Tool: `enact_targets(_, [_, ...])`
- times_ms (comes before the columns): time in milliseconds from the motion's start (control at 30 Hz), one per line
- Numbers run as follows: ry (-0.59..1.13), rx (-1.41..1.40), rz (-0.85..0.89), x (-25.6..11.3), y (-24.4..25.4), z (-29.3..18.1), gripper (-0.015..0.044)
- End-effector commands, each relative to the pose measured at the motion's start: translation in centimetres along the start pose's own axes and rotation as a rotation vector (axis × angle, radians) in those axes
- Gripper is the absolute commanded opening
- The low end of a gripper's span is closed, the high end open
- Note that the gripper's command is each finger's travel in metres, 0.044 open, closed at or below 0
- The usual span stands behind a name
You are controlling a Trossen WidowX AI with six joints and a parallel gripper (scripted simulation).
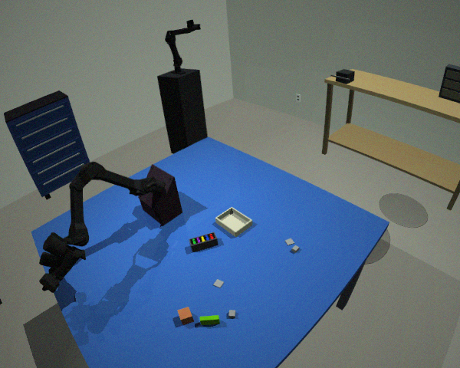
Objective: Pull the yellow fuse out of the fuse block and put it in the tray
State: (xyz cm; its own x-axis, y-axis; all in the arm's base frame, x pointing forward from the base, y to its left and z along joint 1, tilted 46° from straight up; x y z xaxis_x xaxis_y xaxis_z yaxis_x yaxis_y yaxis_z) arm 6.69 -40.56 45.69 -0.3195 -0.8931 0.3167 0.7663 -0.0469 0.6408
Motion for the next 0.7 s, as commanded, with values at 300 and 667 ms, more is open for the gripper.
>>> enact_targets(300, [0.550, -0.186, 0.042, -10.2, 2.6, -18.3, 0.0069])
enact_targets(667, [0.927, -0.452, 0.090, -23.2, 1.0, -27.8, 0.0069])
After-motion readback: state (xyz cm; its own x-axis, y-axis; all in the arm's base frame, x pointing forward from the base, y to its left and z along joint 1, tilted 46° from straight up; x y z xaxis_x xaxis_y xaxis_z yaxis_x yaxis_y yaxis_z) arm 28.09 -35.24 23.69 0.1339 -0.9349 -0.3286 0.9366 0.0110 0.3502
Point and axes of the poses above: the point midway between the two fingers, 35 mm back from their tips, its own x axis out along the fingers, its own y axis across the jaws, z = x × y, the point moved 3 cm from there along -x, back along the fingers, and after that the axes turned 1 degree about x, right-handed, at the moved point
